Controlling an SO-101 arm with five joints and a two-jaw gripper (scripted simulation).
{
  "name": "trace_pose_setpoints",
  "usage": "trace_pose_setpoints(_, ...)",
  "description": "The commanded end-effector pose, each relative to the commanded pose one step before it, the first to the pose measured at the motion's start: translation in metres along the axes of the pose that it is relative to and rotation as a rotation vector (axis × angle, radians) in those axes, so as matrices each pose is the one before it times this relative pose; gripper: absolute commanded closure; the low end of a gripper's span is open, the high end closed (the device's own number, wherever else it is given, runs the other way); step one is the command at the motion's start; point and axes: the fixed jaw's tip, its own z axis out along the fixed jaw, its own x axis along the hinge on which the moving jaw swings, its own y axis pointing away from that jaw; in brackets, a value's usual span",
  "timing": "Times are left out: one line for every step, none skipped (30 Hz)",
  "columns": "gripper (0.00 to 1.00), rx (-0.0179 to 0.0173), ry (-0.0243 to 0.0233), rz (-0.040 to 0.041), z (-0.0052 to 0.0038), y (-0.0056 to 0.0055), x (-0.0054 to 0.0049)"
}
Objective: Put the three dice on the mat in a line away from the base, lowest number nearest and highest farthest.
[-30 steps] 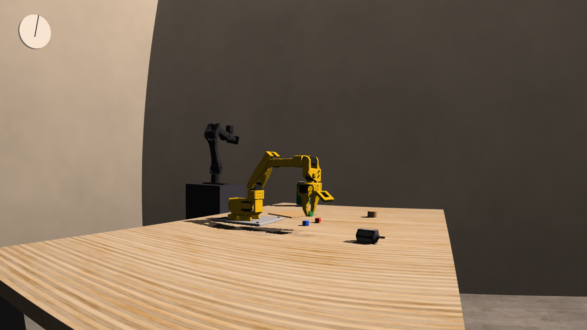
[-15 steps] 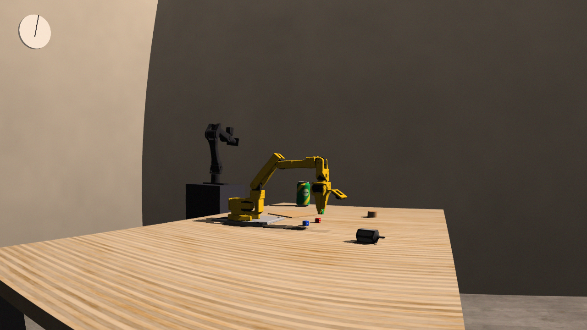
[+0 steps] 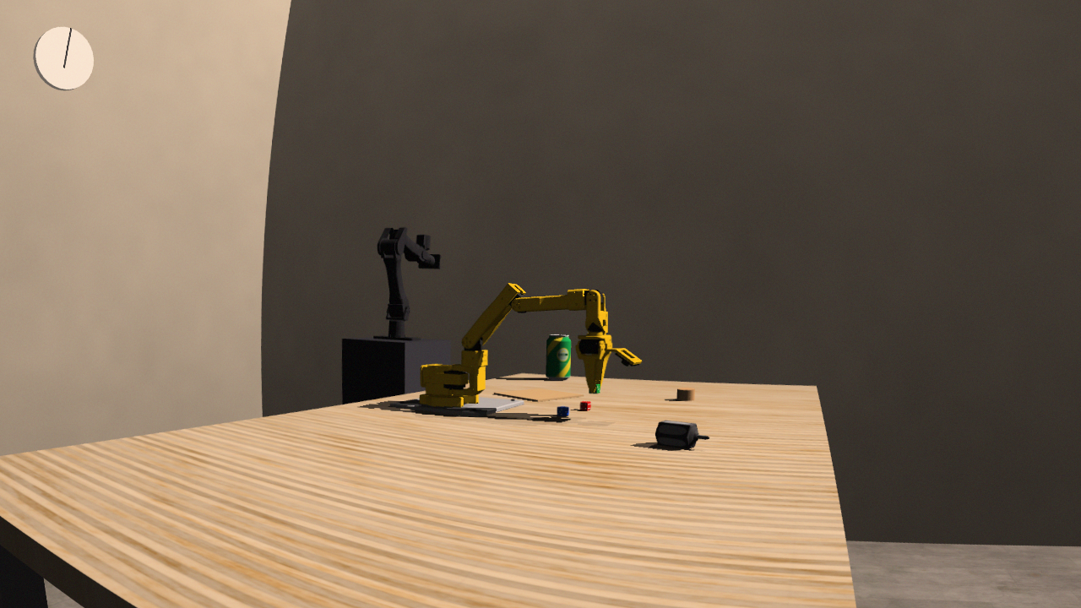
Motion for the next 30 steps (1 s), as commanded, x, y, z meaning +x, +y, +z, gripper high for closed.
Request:
trace_pose_setpoints(1.0,0.00194,0.01416,-0.07556,0.004052,0.01835,0.00523)
trace_pose_setpoints(1.0,-0.00041,-0.00224,-0.02375,-0.000026,0.00613,0.00107)
trace_pose_setpoints(1.0,-0.00045,-0.00237,-0.0251,-0.000028,0.0065,0.00113)
trace_pose_setpoints(1.0,-0.00057,-0.00241,-0.02601,-0.000025,0.00675,0.00118)
trace_pose_setpoints(1.0,-0.00062,-0.00247,-0.02649,-0.000028,0.00688,0.00121)
trace_pose_setpoints(1.0,0.0,0.0,0.0,0.0,0.0,0.0)
trace_pose_setpoints(1.0,0.0,0.0,0.0,0.0,0.0,0.0)
trace_pose_setpoints(1.0,-0.00068,-0.00245,-0.0265,-0.000023,0.0069,0.00122)
trace_pose_setpoints(1.0,-0.00073,-0.0024,-0.02601,-0.000026,0.00679,0.0012)
trace_pose_setpoints(1.0,-0.00076,-0.0023,-0.0251,-0.000023,0.00656,0.00116)
trace_pose_setpoints(1.0,-0.00081,-0.00215,-0.02375,-0.000026,0.00622,0.00109)
trace_pose_setpoints(1.0,-0.00076,-0.00198,-0.02199,-0.000018,0.00577,0.00102)
trace_pose_setpoints(1.0,-0.00074,-0.0018,-0.01989,-0.000017,0.00524,0.00092)
trace_pose_setpoints(1.0,-0.00069,-0.00157,-0.01753,-0.000017,0.00461,0.0008)
trace_pose_setpoints(1.0,-0.00062,-0.00132,-0.01492,-0.000011,0.00395,0.00068)
trace_pose_setpoints(1.0,-0.00051,-0.00109,-0.01225,-0.000013,0.00324,0.00055)
trace_pose_setpoints(1.0,-0.0004,-0.00087,-0.00952,-0.000008,0.00252,0.00043)
trace_pose_setpoints(1.0,-0.0003,-0.00061,-0.00691,-0.000005,0.00183,0.00031)
trace_pose_setpoints(1.0,-0.00019,-0.00039,-0.00452,-0.000001,0.0012,0.0002)
trace_pose_setpoints(1.0,-0.00011,-0.00023,-0.00251,-0.000003,0.00066,0.00011)
trace_pose_setpoints(1.0,-0.00005,-0.0001,-0.00101,-0.000005,0.00026,0.00004)
trace_pose_setpoints(1.0,0.0,0.0,-0.00013,0.0,0.00004,0.00001)
trace_pose_setpoints(1.0,0.0,0.0,0.0,0.0,0.0,0.0)
trace_pose_setpoints(1.0,0.0,0.0,0.0,0.0,0.0,0.0)
trace_pose_setpoints(1.0,-0.00001,0.0,-0.00015,0.000001,0.00004,0.0)
trace_pose_setpoints(1.0,-0.00005,-0.0001,-0.00101,0.0,0.00026,0.00005)
trace_pose_setpoints(1.0,-0.00012,-0.00026,-0.00248,-0.000007,0.00066,0.00011)
trace_pose_setpoints(1.0,-0.00019,-0.00042,-0.00456,-0.000007,0.0012,0.00019)
trace_pose_setpoints(1.0,-0.00035,-0.00068,-0.00691,-0.000013,0.00184,0.0003)
trace_pose_setpoints(1.0,-0.00044,-0.00091,-0.00952,-0.000018,0.00253,0.00042)
